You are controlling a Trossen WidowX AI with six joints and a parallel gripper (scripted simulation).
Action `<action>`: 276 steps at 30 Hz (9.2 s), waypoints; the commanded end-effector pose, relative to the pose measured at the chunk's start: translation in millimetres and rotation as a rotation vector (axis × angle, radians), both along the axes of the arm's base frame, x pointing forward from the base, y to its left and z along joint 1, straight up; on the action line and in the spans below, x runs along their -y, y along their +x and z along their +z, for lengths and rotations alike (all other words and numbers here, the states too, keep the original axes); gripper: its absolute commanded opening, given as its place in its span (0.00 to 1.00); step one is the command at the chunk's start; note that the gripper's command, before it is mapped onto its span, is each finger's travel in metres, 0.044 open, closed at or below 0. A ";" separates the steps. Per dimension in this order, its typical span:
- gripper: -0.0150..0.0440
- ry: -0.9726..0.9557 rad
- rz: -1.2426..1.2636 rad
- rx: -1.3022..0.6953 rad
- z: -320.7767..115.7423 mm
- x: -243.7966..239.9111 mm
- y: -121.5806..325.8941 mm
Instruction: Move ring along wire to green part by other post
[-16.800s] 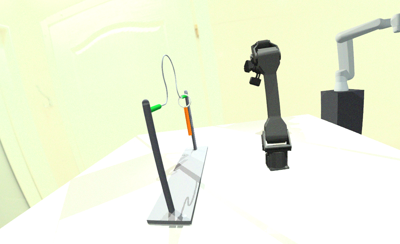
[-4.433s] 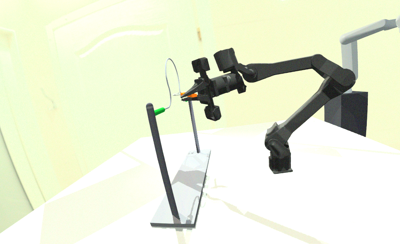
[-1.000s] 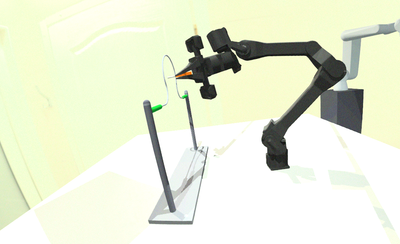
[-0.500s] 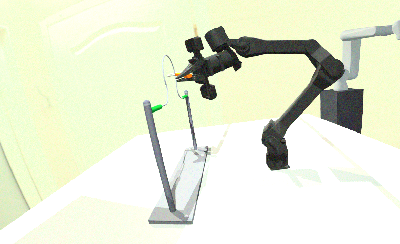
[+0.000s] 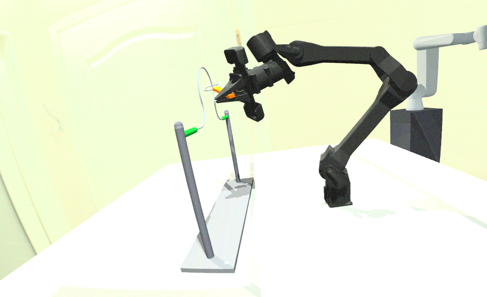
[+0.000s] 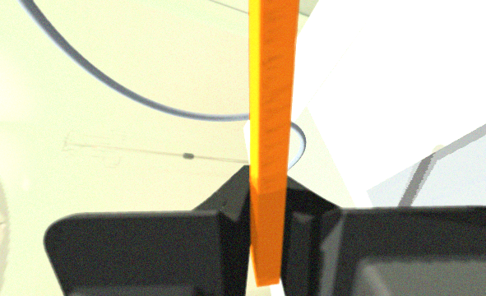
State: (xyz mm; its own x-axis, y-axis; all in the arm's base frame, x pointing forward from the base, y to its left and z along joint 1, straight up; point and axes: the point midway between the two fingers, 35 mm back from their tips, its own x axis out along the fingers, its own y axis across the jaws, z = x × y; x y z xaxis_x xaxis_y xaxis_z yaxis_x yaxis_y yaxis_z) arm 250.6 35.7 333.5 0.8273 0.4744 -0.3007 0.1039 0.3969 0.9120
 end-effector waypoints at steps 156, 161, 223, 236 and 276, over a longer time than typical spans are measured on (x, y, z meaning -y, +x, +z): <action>0.00 -2.256 -0.027 0.019 -5.2 81.8 -0.9; 0.00 -2.334 -0.026 0.019 -2.1 83.5 -1.0; 0.00 -2.937 -0.019 0.015 1.7 95.0 -1.3; 0.00 -2.704 -0.022 0.017 -35.9 96.7 -0.7; 0.00 -1.746 -0.064 0.118 -156.4 25.4 12.2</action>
